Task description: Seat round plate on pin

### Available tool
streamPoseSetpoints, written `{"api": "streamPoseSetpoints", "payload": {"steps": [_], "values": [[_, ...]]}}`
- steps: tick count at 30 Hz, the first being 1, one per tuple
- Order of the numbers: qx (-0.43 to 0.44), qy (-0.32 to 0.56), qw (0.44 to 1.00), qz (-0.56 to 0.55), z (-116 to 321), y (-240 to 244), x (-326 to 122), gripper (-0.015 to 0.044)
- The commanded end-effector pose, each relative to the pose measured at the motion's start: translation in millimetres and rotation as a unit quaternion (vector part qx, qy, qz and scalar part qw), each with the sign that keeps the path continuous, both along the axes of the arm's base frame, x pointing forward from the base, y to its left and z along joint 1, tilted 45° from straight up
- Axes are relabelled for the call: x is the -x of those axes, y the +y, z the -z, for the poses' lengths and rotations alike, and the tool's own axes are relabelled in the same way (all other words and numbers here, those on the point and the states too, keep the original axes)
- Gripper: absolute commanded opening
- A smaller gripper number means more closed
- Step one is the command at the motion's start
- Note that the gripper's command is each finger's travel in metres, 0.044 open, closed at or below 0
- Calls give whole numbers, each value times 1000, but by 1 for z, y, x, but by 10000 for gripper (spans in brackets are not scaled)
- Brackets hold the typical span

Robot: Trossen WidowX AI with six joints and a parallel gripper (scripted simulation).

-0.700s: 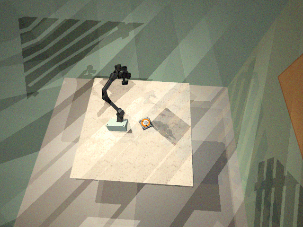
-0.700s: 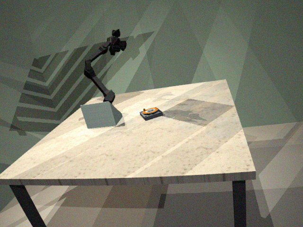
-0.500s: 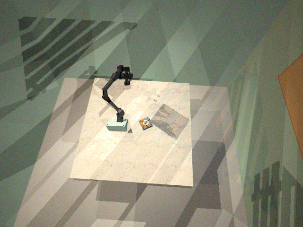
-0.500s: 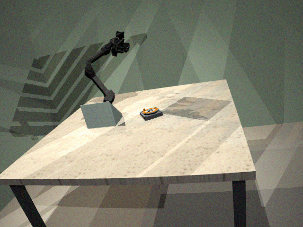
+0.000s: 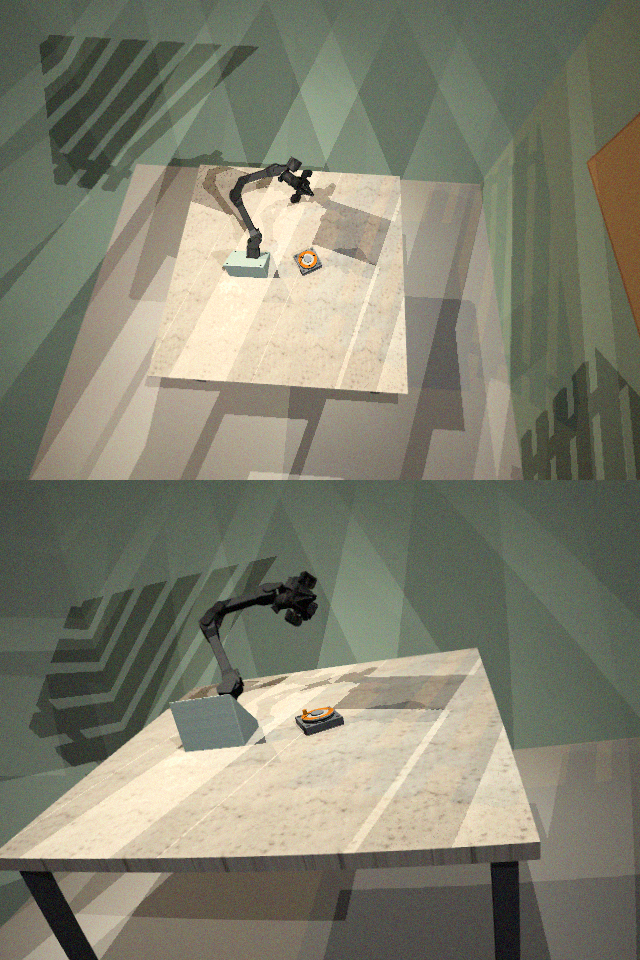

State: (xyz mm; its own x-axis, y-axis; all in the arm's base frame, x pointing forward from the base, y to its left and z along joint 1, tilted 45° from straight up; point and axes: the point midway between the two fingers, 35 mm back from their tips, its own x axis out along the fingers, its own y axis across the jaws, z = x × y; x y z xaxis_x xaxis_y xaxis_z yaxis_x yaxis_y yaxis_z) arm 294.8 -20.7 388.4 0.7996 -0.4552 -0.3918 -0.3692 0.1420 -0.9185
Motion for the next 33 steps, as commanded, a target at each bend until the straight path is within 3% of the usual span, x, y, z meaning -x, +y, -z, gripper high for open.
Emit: {"api": "streamPoseSetpoints", "payload": {"steps": [1, 5, 11, 13, 15, 19, 21, 33], "values": [[-86, 93, 992, -7, 71, 3, -26, 0], [-161, 160, 974, 3, 121, 4, -35, 0], [-373, 304, 873, 74, 228, 6, -23, 0], [-409, 323, 848, 92, 242, 8, -18, 0], [-508, 368, 765, 147, 276, 12, -3, 0], [-690, 414, 524, 279, 316, 25, 26, 0], [-709, 415, 487, 297, 318, 27, 29, 0], [-715, 415, 476, 301, 319, 27, 30, 0]]}}
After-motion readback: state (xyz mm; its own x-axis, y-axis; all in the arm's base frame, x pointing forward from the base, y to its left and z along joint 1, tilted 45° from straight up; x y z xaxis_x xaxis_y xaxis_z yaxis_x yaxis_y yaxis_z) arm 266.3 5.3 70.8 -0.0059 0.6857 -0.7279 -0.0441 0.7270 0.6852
